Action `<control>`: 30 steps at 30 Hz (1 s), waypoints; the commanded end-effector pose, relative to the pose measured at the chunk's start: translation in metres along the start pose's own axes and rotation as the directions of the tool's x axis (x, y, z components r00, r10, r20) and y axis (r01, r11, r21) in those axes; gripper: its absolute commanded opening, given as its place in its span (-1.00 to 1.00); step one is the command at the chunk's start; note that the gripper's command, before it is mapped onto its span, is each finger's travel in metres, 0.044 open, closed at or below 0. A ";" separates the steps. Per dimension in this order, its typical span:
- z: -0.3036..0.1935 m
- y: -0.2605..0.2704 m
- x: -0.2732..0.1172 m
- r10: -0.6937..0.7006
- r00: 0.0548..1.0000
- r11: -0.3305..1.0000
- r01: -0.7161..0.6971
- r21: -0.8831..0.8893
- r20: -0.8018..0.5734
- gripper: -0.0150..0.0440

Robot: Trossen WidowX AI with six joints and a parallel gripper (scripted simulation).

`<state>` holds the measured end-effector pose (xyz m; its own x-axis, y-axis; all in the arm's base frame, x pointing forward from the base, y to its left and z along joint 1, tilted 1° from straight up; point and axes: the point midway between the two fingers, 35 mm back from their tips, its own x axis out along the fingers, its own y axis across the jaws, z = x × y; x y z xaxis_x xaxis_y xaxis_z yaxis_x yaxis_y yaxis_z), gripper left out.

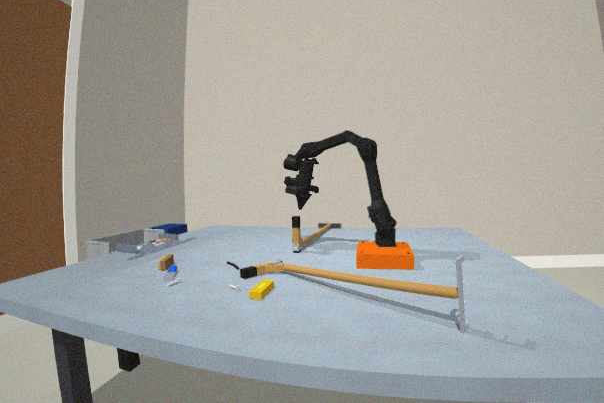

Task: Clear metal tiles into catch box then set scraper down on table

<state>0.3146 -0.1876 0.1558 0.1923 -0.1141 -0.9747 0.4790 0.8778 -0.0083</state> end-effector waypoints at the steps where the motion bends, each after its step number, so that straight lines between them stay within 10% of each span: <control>1: -0.001 0.002 0.003 0.004 1.000 1.000 -0.004 0.015 0.000 -0.49; 30: -0.012 0.003 0.066 0.001 1.000 1.000 -0.001 0.027 -0.001 -0.49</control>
<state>0.3194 -0.1875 0.0987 0.1971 -0.1151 -0.9736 0.4959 0.8684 -0.0023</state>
